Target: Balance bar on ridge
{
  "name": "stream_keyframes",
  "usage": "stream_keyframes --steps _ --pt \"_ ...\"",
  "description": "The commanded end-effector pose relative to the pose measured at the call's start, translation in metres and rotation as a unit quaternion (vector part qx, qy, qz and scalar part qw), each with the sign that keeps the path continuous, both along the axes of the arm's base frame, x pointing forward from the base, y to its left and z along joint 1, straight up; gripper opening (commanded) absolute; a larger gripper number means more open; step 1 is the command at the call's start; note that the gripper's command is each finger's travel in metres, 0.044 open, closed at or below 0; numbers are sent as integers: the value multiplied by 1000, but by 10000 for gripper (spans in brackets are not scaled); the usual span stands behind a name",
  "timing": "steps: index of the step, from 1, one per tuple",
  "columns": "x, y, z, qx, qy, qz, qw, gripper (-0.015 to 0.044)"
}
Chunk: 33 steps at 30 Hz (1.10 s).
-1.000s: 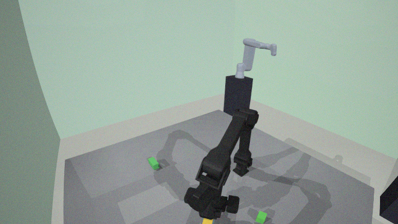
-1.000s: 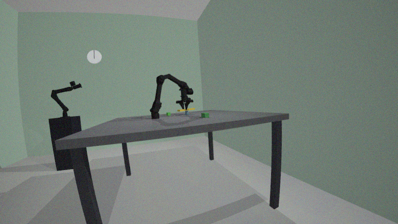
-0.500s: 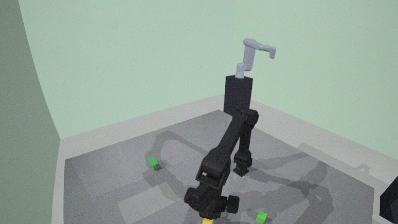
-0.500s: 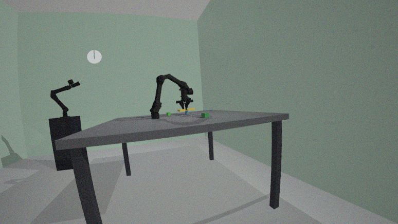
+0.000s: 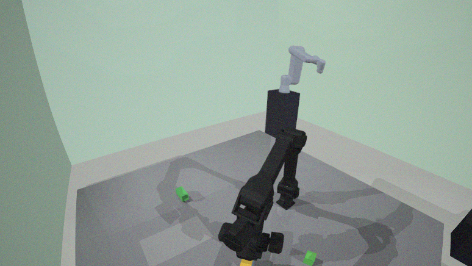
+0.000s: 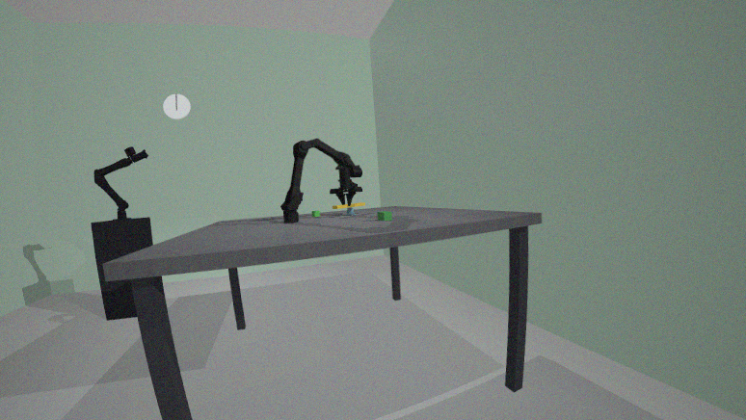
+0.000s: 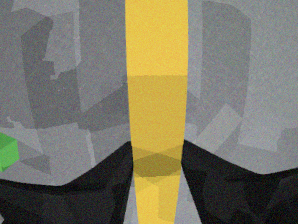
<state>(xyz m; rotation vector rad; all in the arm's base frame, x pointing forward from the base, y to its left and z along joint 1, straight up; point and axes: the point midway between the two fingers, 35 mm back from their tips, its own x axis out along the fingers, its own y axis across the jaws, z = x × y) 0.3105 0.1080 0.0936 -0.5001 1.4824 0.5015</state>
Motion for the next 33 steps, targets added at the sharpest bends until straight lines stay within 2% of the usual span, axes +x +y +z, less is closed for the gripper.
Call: stream_keyframes --steps 1,5,11,12,33 --pt "0 0 0 0 0 0 1000 0" --pt "0 0 0 0 0 0 1000 0" --pt "0 0 0 0 0 0 1000 158" --pt "0 0 0 0 0 0 1000 167" --pt "0 0 0 0 0 0 1000 169"
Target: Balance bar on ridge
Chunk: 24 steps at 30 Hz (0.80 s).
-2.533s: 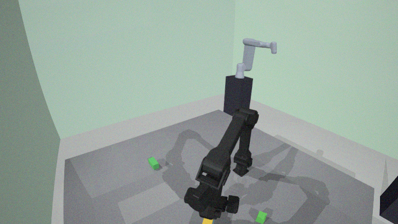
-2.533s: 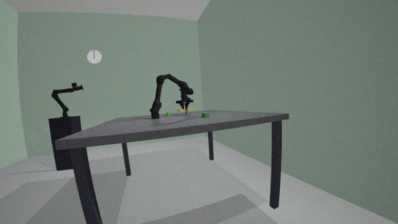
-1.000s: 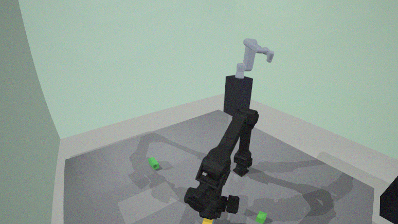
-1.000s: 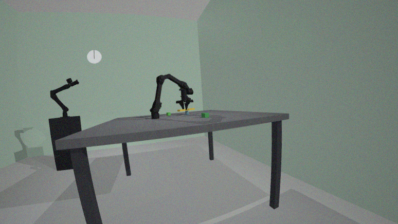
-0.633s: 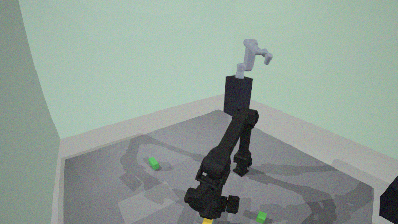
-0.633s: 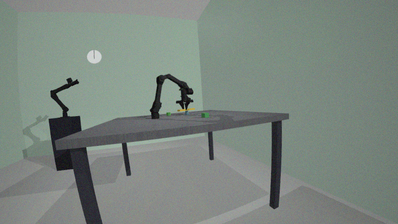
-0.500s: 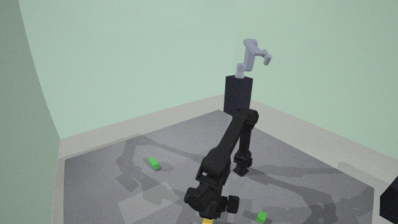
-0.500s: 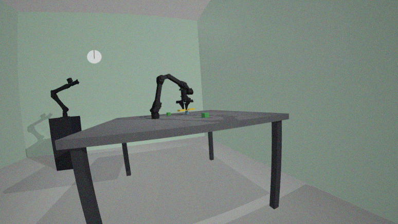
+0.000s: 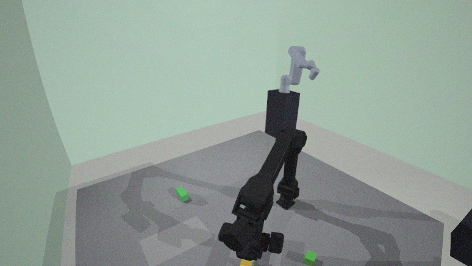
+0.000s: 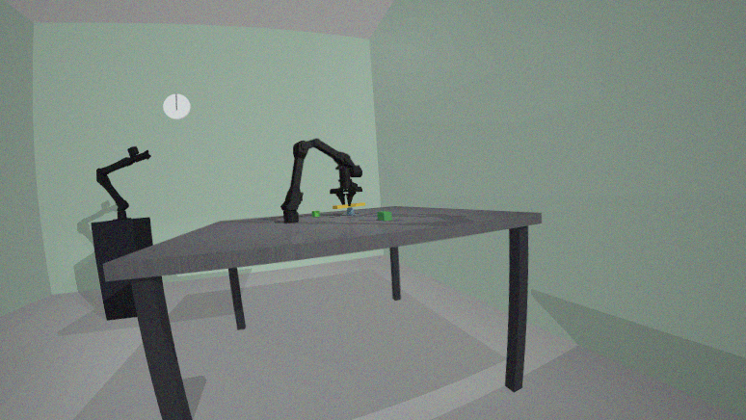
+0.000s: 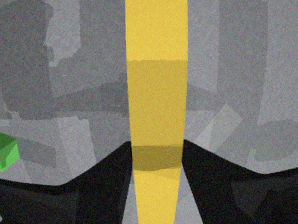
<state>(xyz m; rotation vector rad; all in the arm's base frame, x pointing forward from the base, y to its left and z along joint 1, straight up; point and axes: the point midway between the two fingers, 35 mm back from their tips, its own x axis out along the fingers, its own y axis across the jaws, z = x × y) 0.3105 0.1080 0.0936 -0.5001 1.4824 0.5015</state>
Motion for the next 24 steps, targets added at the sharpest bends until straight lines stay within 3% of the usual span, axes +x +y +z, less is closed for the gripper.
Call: stream_keyframes --steps 1,24 --pt "0 0 0 0 0 0 1000 169" --pt "0 0 0 0 0 0 1000 185"
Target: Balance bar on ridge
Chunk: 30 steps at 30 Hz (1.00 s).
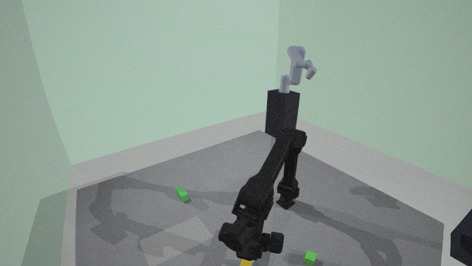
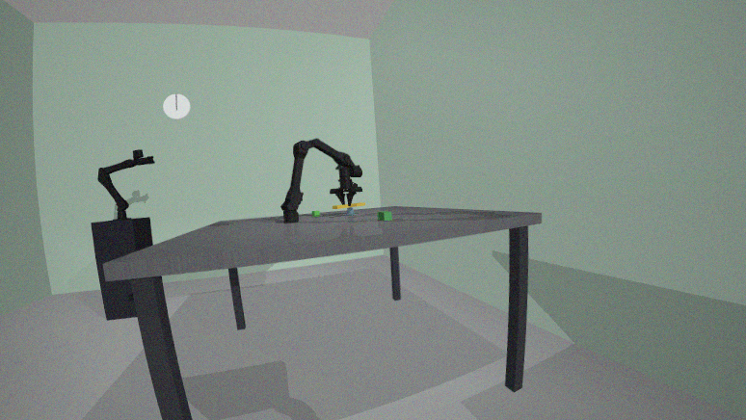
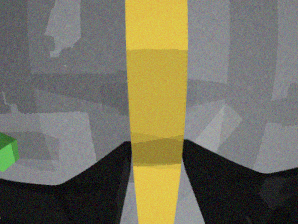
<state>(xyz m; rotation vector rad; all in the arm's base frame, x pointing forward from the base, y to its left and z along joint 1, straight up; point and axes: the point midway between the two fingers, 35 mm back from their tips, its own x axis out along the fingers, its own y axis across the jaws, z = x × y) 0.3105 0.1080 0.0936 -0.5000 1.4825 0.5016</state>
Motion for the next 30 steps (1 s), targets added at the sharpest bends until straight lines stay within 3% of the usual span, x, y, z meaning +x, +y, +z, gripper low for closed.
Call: stream_keyframes --steps 1,10,20,24,30 --pt "0 0 0 0 0 0 1000 185" --pt "0 0 0 0 0 0 1000 185" --pt "0 0 0 0 0 0 1000 440" --pt "1 0 8 0 0 0 1000 440" --pt "1 0 82 0 0 0 1000 440"
